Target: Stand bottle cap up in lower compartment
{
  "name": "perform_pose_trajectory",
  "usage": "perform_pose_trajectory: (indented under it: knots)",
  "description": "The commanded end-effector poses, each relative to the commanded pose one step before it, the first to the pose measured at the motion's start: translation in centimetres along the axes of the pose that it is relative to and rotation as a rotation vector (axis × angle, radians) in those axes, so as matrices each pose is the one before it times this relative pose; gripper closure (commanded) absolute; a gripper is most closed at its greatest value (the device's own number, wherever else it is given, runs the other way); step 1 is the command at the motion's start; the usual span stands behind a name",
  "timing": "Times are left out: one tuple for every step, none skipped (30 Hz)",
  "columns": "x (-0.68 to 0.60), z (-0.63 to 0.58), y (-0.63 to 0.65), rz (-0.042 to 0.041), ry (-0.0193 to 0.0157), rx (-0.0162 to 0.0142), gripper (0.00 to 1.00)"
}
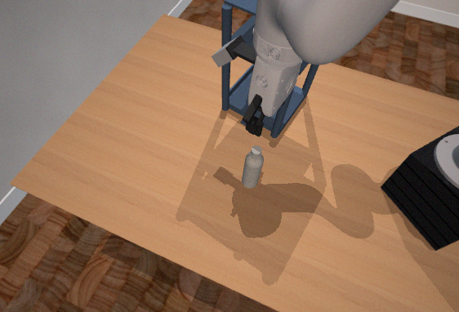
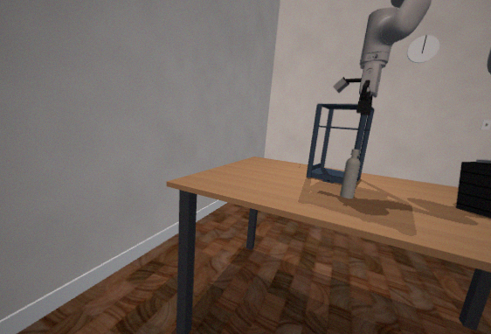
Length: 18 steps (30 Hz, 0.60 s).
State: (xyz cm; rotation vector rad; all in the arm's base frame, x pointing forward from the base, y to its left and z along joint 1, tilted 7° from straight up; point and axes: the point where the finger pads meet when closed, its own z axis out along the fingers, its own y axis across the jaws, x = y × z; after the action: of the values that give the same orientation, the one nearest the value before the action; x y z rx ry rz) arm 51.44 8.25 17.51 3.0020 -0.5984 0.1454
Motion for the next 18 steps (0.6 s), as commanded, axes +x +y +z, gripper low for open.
perform_pose_trajectory:
  knots:
    - [0.162, -0.055, -0.039, 0.00137, 0.00281, 0.00129, 0.00]
    - [0.004, 0.001, 0.001, 0.00006, 0.00005, 0.00002, 0.00]
    - [0.000, 0.000, 0.000, 0.00000, 0.00000, 0.00000, 0.00]
    - [0.000, 0.000, 0.000, 0.00000, 0.00000, 0.00000, 0.00]
    - [0.000, 0.000, 0.000, 0.00000, 0.00000, 0.00000, 0.00]
    - [0.000, 0.000, 0.000, 0.00000, 0.00000, 0.00000, 0.00]
    - [0.000, 0.000, 0.000, 0.00000, 0.00000, 0.00000, 0.00]
    - [0.000, 0.000, 0.000, 0.00000, 0.00000, 0.00000, 0.00]
    - [0.000, 0.000, 0.000, 0.00000, 0.00000, 0.00000, 0.00]
    - [0.000, 0.000, 0.000, 0.00000, 0.00000, 0.00000, 0.00]
    - [0.000, 0.000, 0.000, 0.00000, 0.00000, 0.00000, 0.00]
    - [0.000, 0.000, 0.000, 0.00000, 0.00000, 0.00000, 0.31]
    - [0.000, 0.000, 0.000, 0.00001, 0.00001, -0.00001, 0.31]
    - [0.000, 0.000, 0.000, 0.00003, 0.00003, -0.00004, 0.31]
    - [0.000, 0.000, 0.000, 0.00007, 0.00005, -0.00008, 0.31]
    - [0.000, 0.000, 0.000, 0.00011, 0.00009, -0.00012, 0.31]
    - [0.000, 0.000, 0.000, 0.00000, 0.00000, 0.00000, 0.31]
    - [0.000, 0.000, 0.000, 0.00000, 0.00000, 0.00000, 0.31]
